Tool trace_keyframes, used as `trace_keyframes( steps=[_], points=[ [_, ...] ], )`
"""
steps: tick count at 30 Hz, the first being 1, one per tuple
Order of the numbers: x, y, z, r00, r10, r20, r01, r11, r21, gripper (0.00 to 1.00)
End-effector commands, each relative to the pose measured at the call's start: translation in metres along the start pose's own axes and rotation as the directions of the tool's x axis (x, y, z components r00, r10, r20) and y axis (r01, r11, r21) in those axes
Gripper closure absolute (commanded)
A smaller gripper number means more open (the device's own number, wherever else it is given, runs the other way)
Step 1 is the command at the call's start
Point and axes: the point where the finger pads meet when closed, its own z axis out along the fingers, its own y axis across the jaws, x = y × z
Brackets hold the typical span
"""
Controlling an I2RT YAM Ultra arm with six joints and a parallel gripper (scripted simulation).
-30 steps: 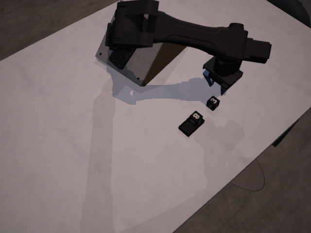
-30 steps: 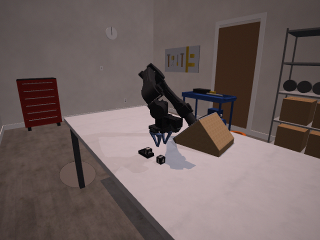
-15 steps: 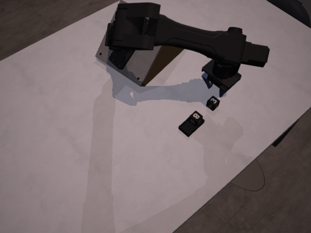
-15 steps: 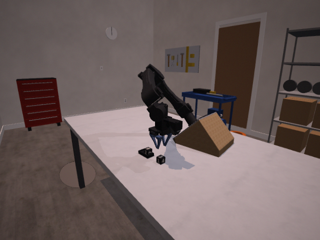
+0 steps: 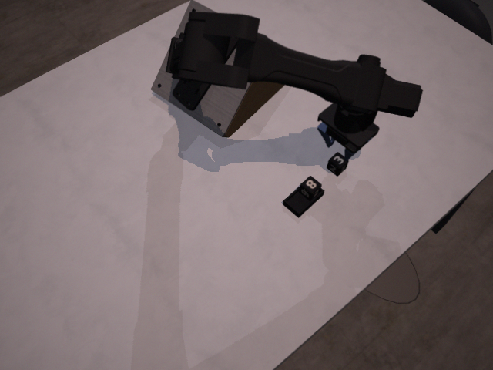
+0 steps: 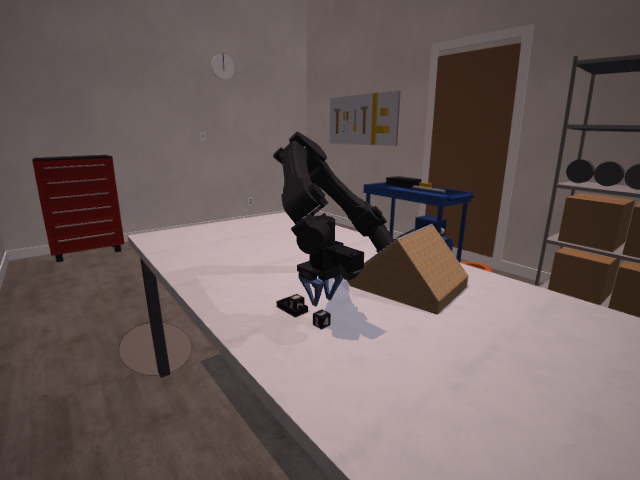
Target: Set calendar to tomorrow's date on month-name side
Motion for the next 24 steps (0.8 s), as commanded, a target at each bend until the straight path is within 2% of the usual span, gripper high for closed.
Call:
trace_keyframes(
  steps=[1, 7, 24],
  points=[
    [-0.004, -0.005, -0.002, 1.000, -0.003, 0.012, 0.003, 1.000, 0.025, 0.53],
    [-0.004, -0.005, 0.007, 1.000, -0.003, 0.012, 0.003, 1.000, 0.025, 0.53],
    [-0.004, -0.005, 0.015, 1.000, -0.003, 0.012, 0.003, 1.000, 0.026, 0.53]
  ],
)
